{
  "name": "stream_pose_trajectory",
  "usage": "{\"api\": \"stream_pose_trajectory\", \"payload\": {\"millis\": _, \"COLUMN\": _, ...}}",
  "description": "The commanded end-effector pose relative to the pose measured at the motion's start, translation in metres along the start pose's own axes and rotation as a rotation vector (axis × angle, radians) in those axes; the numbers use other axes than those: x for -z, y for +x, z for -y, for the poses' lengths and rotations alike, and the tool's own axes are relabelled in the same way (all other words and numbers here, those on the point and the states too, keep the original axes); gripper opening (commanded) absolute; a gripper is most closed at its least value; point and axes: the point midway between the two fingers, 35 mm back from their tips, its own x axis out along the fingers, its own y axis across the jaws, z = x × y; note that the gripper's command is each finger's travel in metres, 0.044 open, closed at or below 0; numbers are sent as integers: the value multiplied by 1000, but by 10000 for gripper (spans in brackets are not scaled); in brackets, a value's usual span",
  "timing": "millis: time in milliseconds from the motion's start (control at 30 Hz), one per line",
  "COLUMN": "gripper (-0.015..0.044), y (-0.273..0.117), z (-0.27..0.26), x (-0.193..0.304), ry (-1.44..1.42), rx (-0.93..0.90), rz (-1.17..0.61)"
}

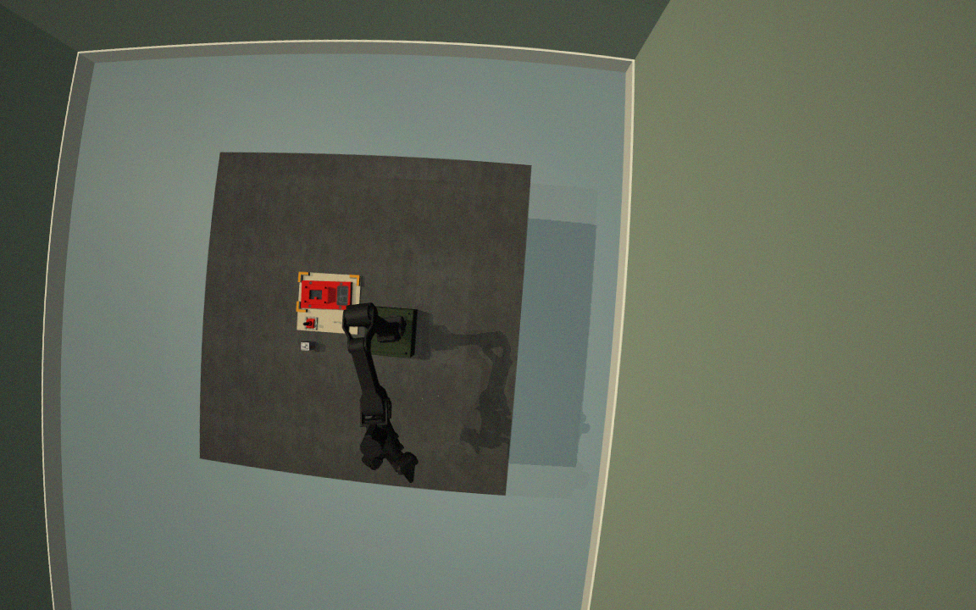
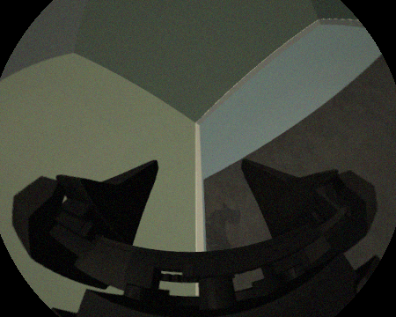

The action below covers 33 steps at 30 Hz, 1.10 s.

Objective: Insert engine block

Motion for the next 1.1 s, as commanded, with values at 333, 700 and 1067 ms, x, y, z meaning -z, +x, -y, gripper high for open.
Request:
{"api": "stream_pose_trajectory", "payload": {"millis": 333, "gripper": 440, "y": -8, "z": 92, "x": -60, "ry": 213, "rx": 289, "rz": 113}}
{"api": "stream_pose_trajectory", "payload": {"millis": 700, "gripper": 440, "y": -32, "z": 165, "x": -96, "ry": 420, "rx": 505, "rz": 191}}
{"api": "stream_pose_trajectory", "payload": {"millis": 1067, "gripper": 440, "y": -73, "z": 235, "x": -124, "ry": 678, "rx": 703, "rz": 312}}
